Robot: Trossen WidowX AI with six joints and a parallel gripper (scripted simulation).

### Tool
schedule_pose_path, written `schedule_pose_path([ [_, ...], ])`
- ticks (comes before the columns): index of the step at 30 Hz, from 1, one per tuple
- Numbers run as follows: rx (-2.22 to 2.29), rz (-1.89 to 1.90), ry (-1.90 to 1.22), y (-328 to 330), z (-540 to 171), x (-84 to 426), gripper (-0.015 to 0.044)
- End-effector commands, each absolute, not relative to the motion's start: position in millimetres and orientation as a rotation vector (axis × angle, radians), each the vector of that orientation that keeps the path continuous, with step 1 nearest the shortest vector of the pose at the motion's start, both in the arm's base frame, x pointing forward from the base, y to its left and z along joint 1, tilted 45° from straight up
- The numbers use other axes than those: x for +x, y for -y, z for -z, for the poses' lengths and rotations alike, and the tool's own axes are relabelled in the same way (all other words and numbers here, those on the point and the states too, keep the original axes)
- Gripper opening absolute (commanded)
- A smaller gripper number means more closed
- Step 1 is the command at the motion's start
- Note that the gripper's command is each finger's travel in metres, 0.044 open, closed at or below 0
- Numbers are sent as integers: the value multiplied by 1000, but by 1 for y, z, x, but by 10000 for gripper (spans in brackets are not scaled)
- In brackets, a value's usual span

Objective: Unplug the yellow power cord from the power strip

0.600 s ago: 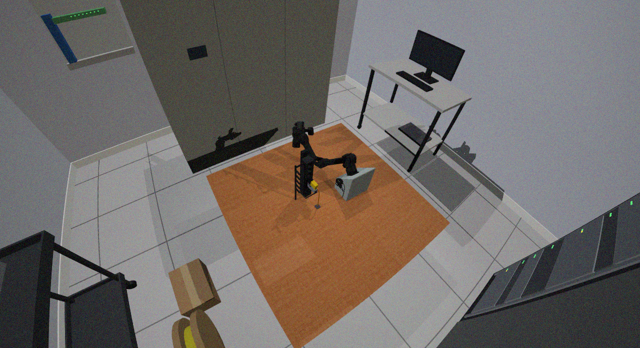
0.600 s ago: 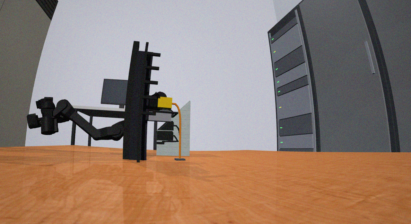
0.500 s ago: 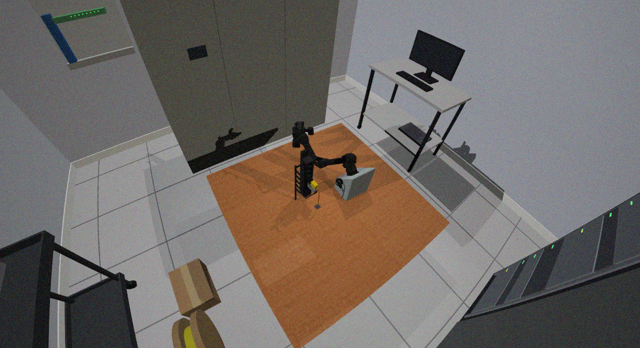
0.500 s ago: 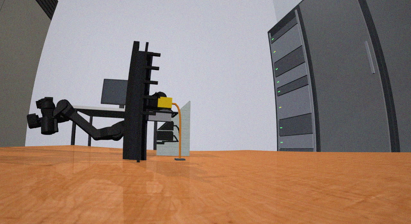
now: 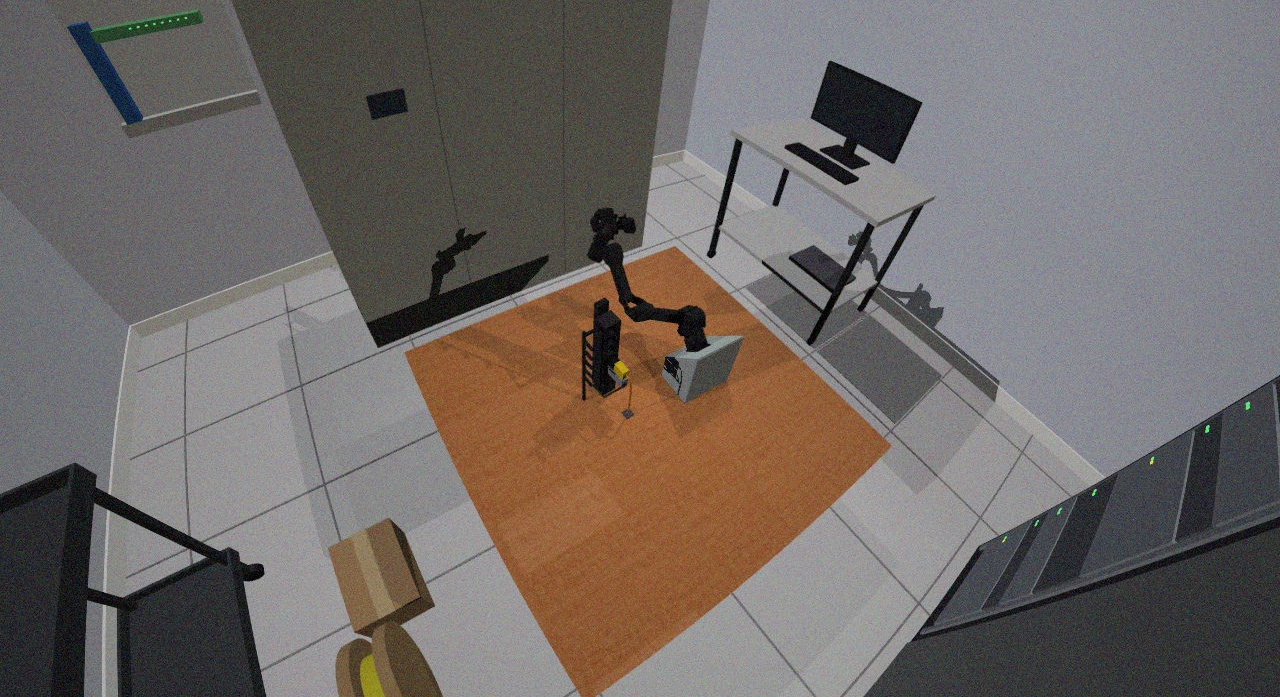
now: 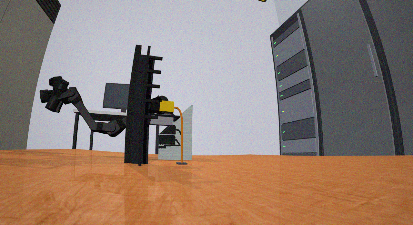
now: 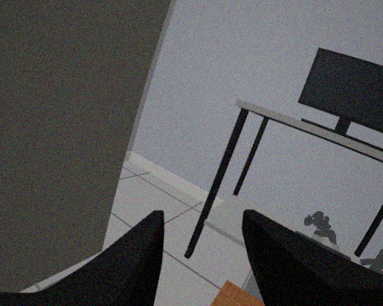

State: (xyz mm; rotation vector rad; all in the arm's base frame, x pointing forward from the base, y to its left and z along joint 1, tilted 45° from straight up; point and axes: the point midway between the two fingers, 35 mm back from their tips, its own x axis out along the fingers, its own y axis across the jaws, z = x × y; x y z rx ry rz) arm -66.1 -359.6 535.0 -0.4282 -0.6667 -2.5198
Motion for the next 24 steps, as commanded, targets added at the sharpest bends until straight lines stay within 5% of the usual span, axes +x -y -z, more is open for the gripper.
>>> schedule_pose_path([
  [1,-619,2540,723,302,-579,-84,160],
  [24,-1654,2923,783,-9,-664,-82,160],
])
